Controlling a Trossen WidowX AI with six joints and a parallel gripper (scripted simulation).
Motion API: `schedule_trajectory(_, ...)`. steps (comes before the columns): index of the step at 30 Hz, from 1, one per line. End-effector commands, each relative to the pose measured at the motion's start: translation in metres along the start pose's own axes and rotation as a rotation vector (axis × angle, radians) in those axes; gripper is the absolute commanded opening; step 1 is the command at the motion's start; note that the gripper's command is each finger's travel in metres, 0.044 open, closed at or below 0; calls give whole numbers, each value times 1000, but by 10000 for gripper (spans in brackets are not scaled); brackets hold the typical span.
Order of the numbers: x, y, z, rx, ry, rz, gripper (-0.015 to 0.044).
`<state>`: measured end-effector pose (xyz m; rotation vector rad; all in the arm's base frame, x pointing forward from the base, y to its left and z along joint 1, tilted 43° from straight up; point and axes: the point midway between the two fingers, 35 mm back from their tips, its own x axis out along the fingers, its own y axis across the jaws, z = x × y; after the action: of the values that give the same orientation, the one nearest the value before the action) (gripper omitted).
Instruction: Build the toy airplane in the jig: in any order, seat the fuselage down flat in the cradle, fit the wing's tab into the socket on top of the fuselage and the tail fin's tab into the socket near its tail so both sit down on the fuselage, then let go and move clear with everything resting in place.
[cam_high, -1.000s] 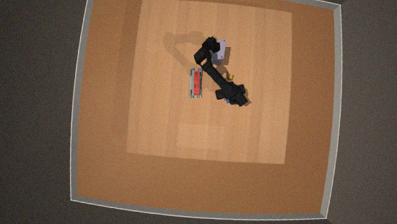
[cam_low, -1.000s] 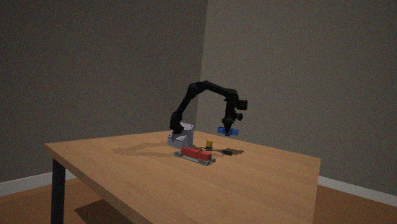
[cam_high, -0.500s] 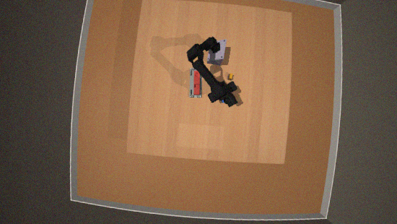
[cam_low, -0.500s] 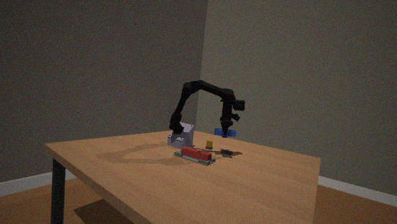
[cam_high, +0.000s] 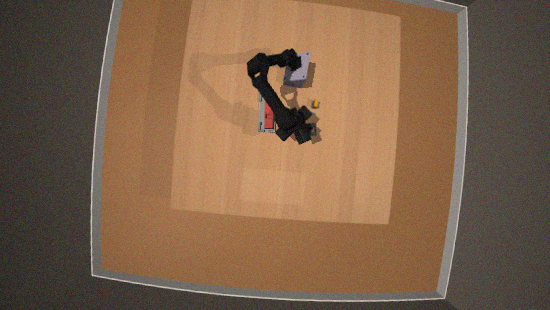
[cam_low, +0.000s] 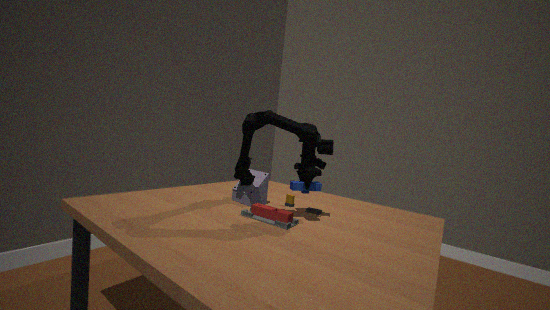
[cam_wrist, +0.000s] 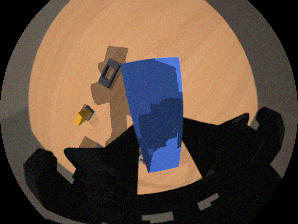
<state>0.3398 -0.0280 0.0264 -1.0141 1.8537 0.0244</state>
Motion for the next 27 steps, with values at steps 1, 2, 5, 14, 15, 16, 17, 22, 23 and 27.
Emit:
schedule_trajectory(1,1,-7,-12,-76,-1,-8,0)
schedule_trajectory(2,2,-9,-14,-94,0,-8,0)
schedule_trajectory(5,4,-14,-23,-149,1,-9,0)
schedule_trajectory(14,9,-26,-49,-313,6,-11,0)
schedule_trajectory(15,10,-27,-52,-331,7,-11,0)
schedule_trajectory(16,11,-28,-55,-349,7,-12,0)
schedule_trajectory(17,11,-29,-58,-367,8,-12,0)
schedule_trajectory(22,15,-34,-73,-458,13,-13,0)
schedule_trajectory(23,15,-35,-76,-476,14,-13,0)
schedule_trajectory(27,18,-38,-89,-549,20,-13,0)
